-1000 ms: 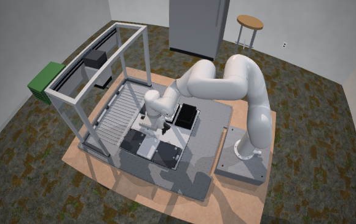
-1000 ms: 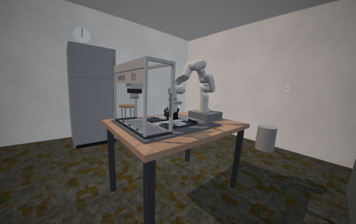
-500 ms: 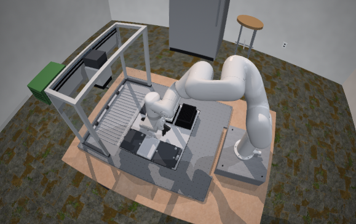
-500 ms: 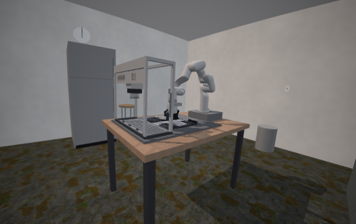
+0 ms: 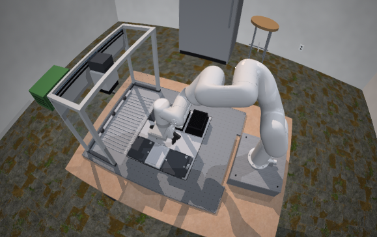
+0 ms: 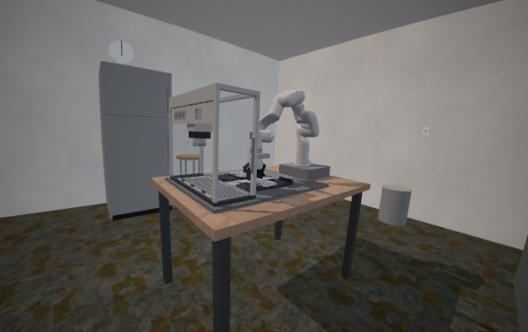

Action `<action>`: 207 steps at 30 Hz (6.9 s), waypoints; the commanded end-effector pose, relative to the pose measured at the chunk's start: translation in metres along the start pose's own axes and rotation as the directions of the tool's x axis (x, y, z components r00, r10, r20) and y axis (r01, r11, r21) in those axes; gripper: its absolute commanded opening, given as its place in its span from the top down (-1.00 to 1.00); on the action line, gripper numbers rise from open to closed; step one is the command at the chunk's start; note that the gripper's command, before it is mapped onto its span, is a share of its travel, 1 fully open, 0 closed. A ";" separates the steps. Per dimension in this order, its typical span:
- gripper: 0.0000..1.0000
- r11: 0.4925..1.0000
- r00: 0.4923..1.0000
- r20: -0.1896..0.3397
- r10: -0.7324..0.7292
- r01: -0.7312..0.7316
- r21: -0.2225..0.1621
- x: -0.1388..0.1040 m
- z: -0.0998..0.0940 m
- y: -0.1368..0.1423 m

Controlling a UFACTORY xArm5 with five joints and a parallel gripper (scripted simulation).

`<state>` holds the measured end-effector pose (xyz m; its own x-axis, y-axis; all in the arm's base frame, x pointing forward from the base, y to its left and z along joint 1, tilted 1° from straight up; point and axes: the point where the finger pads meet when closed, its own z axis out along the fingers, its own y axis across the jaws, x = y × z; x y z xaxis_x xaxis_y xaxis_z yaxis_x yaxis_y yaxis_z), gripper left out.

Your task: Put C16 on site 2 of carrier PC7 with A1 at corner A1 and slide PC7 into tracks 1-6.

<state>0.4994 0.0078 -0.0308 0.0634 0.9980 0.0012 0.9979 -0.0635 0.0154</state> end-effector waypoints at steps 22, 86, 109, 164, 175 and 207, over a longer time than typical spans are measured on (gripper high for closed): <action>-1.00 1.000 1.000 0.000 0.000 0.000 -0.004 0.000 0.012 0.002; -1.00 1.000 1.000 -0.001 0.000 0.000 -0.004 0.014 0.012 0.002; -1.00 1.000 1.000 -0.001 0.000 0.000 -0.004 0.004 0.009 0.002; -1.00 1.000 1.000 -0.001 0.000 0.000 -0.004 0.005 -0.073 0.002; -1.00 1.000 1.000 -0.001 0.000 0.000 -0.004 0.005 -0.088 0.002; -1.00 1.000 1.000 -0.003 0.000 0.000 -0.003 0.065 -0.103 0.001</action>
<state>0.5008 0.0567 0.0706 0.0635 0.9980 0.0027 0.9979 -0.0635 0.0152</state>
